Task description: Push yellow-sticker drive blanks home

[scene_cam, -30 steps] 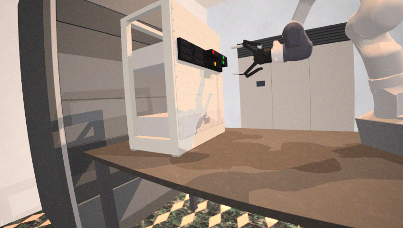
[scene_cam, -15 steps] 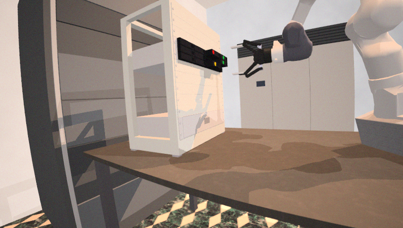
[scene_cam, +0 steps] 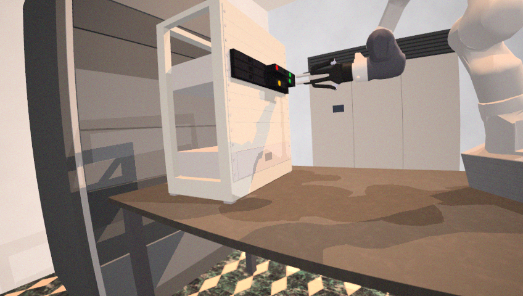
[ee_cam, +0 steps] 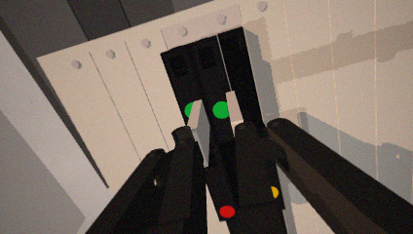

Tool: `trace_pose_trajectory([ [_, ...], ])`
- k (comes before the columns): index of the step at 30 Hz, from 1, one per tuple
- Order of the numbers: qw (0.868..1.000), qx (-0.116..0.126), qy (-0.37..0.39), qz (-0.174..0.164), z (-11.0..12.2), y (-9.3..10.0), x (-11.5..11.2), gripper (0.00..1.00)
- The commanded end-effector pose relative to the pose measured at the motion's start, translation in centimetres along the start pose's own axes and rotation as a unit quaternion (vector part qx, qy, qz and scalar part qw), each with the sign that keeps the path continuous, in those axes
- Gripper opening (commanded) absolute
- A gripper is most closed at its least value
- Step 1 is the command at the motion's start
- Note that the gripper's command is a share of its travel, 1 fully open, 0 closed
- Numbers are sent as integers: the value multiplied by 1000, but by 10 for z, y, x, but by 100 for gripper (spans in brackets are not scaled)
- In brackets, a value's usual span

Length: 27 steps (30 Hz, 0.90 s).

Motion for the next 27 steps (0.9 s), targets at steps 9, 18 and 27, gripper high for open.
trace_pose_trajectory([
  [9, 1000, 0, -1, -1, 0, 0, 0, 0],
  [18, 1000, 0, -1, -1, 0, 0, 0, 0],
  [27, 1000, -5, -3, -4, 2, 0, -1, 0],
])
Point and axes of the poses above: the point where the finger pads meet when closed, its own y axis back along the fingers, its own z axis across the jaws, x = y × z, the point moved 4 cm from there along y, back along the fingers, and after that the axes turned 13 degrees about -y, right-handed, at the moved point
